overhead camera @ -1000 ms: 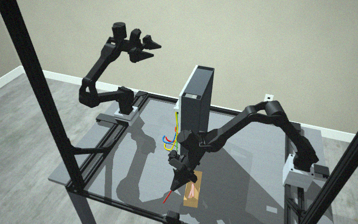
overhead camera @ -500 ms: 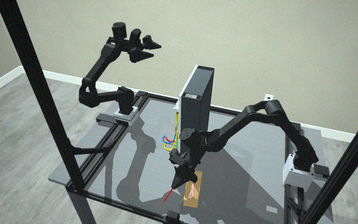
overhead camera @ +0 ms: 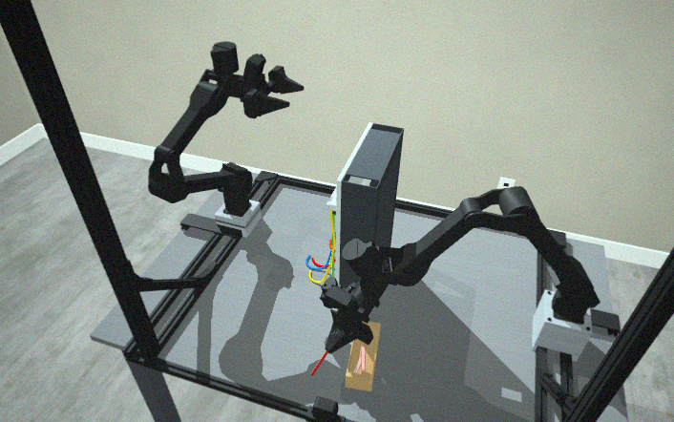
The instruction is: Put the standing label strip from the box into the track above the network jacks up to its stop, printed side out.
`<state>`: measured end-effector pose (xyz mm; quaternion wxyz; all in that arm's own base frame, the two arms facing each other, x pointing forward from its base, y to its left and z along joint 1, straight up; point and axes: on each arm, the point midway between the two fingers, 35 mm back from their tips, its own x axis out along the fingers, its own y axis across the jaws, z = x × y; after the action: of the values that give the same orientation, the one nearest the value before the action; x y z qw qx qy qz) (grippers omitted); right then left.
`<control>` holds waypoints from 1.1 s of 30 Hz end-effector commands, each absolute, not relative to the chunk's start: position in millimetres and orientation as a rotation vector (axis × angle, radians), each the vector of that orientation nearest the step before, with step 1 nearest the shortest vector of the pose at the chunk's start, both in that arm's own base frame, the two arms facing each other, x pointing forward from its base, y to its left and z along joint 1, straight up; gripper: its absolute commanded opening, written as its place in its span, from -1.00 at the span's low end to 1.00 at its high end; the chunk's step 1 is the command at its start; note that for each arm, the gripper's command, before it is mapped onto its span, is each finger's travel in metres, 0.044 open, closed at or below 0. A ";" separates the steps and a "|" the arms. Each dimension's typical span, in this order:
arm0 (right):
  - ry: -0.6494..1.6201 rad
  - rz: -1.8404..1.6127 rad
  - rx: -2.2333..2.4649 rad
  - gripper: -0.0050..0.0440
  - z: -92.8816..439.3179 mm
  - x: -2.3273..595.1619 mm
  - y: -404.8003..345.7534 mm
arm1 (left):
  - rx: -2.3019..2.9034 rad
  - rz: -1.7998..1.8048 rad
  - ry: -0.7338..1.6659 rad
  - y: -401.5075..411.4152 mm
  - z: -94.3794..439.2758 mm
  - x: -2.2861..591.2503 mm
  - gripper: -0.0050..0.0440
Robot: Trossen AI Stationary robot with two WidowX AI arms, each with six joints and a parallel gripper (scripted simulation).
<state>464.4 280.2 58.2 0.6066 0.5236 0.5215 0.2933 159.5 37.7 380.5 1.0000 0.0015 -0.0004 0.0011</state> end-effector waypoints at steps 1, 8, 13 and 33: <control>1.158 0.740 1.219 -1.00 88.1 465.6 278.6 | 0.004 0.000 -0.002 37.1 382.1 159.3 1.00; 1.159 0.770 1.237 -1.00 90.5 462.9 275.9 | 0.004 0.000 -0.002 37.1 382.1 159.3 1.00; 1.159 0.782 1.244 -1.00 91.5 461.6 274.7 | 0.004 0.000 -0.002 37.1 382.1 159.3 1.00; 1.163 0.851 1.276 -1.00 96.7 453.7 267.8 | 0.004 0.000 -0.002 37.1 382.1 159.3 1.00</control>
<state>453.2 269.2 69.5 0.5685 0.5459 0.5134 0.3396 159.5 37.7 380.5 1.0000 0.0015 -0.0004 0.0011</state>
